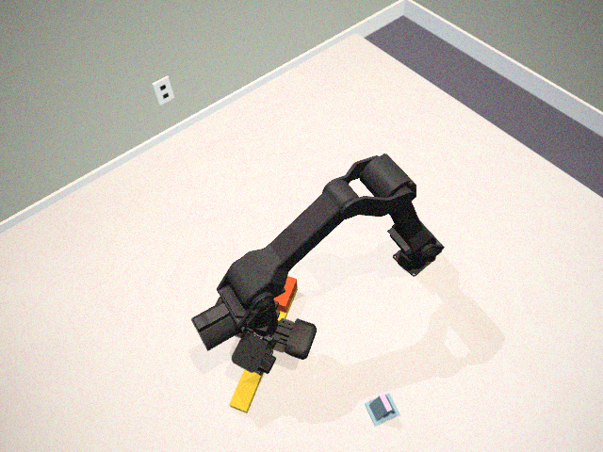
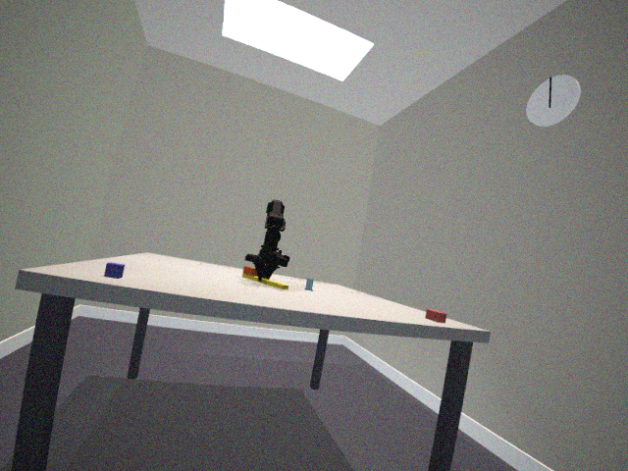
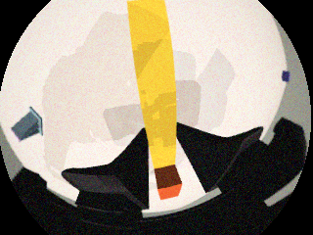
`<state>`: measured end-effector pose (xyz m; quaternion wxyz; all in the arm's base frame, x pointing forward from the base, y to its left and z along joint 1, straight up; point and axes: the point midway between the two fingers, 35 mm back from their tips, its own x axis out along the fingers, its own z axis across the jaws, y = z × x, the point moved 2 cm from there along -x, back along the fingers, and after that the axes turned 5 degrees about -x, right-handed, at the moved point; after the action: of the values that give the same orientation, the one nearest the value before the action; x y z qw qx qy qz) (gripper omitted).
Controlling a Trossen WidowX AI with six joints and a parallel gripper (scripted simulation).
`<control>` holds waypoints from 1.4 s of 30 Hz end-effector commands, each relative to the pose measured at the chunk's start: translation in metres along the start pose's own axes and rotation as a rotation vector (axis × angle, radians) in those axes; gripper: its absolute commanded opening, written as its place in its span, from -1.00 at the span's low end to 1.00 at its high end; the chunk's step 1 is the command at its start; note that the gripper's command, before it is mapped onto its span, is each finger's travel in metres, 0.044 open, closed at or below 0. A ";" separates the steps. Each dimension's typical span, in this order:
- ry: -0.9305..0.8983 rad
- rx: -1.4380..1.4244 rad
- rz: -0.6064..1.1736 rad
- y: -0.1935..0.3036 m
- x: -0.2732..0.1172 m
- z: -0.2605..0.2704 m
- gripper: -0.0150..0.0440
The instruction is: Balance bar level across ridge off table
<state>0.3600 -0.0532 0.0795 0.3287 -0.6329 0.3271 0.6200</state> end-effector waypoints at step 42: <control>0.003 0.093 -0.014 -0.018 -0.093 0.024 -0.49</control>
<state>0.3596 -0.0339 0.1703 0.3517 -0.6244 0.3450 0.6062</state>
